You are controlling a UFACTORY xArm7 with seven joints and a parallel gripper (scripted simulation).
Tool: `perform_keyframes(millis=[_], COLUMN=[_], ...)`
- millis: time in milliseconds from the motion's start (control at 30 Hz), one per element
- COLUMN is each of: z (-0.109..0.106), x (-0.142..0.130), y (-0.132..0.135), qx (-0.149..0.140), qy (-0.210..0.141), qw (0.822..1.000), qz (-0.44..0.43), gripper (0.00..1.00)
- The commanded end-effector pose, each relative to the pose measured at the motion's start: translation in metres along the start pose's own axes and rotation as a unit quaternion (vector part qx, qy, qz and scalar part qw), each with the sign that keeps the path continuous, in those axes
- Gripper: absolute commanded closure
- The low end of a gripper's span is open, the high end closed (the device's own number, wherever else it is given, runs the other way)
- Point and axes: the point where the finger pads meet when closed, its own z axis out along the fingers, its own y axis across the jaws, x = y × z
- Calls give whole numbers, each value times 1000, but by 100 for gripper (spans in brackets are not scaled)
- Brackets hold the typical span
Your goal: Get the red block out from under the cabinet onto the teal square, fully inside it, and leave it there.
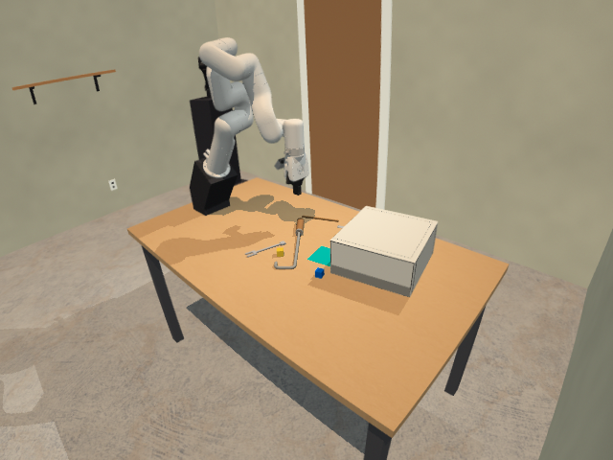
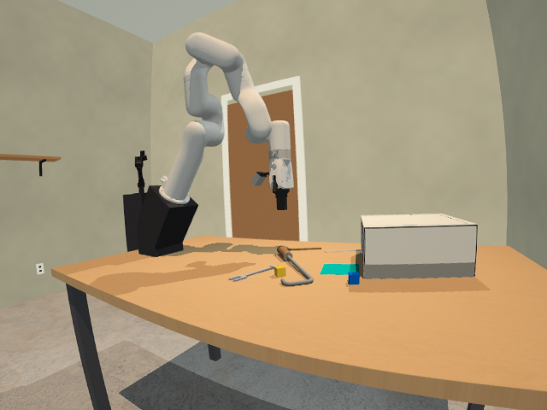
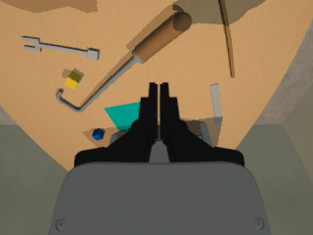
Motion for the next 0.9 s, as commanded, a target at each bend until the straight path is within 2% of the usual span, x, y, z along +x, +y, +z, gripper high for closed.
perform_keyframes(millis=[0, 567, 700, 867], z=[-1, -1, -1, -1], x=[-1, -1, -1, -2], y=[2, 2, 2, 2], qx=[-1, -1, -1, -2], qy=[-2, -2, -2, -1], qw=[1000, 1000, 1000, 982], qz=[-3, -1, 23, 188], gripper=[100, 100, 100, 100])
